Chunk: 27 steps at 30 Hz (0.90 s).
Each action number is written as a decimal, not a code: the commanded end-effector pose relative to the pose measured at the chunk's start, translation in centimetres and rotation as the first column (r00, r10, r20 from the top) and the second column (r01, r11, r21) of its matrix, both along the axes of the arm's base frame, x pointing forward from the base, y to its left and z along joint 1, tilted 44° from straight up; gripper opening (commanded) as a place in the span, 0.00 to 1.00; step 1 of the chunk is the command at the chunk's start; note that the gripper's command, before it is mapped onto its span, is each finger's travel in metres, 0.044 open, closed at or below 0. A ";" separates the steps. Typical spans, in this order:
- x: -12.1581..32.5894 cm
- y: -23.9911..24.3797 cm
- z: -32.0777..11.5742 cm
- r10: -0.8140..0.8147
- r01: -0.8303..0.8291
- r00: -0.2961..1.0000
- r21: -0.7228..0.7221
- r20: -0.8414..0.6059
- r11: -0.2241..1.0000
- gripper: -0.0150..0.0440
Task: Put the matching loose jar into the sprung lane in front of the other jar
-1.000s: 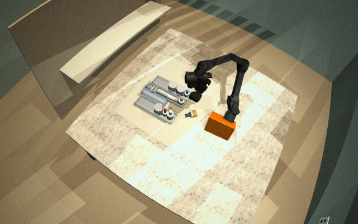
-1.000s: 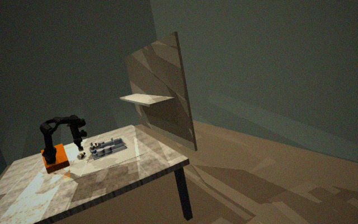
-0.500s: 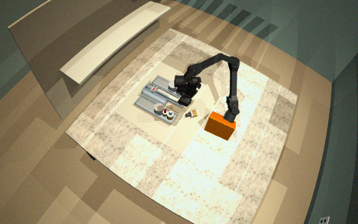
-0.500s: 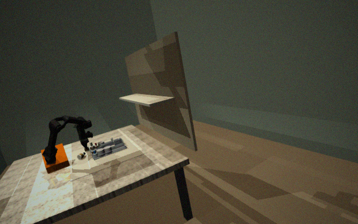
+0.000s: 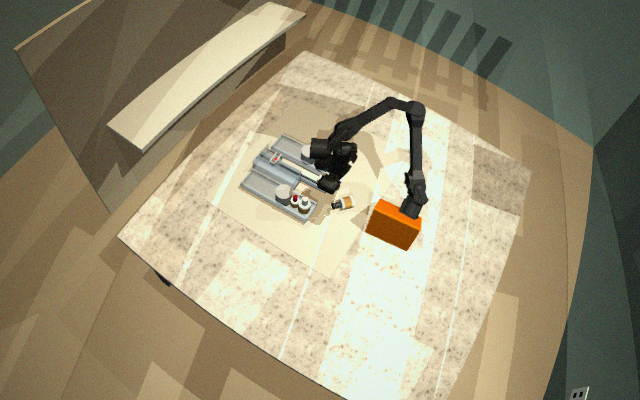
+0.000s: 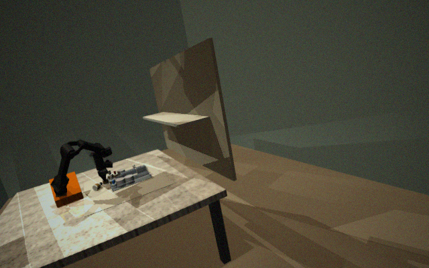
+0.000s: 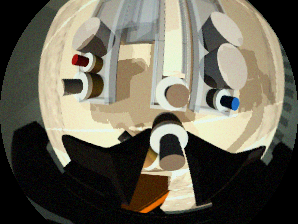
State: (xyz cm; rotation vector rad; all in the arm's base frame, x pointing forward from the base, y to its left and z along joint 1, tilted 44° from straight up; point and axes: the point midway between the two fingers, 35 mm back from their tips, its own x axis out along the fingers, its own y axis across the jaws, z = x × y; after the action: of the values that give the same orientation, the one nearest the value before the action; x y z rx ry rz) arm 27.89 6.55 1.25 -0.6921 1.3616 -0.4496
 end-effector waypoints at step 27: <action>1.3 0.1 0.0 0.003 -0.003 1.000 -0.004 0.002 1.000 0.25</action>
State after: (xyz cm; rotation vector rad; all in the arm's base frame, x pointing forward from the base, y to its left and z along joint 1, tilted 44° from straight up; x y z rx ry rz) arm 28.65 6.51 1.07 -0.7020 1.3727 -0.4503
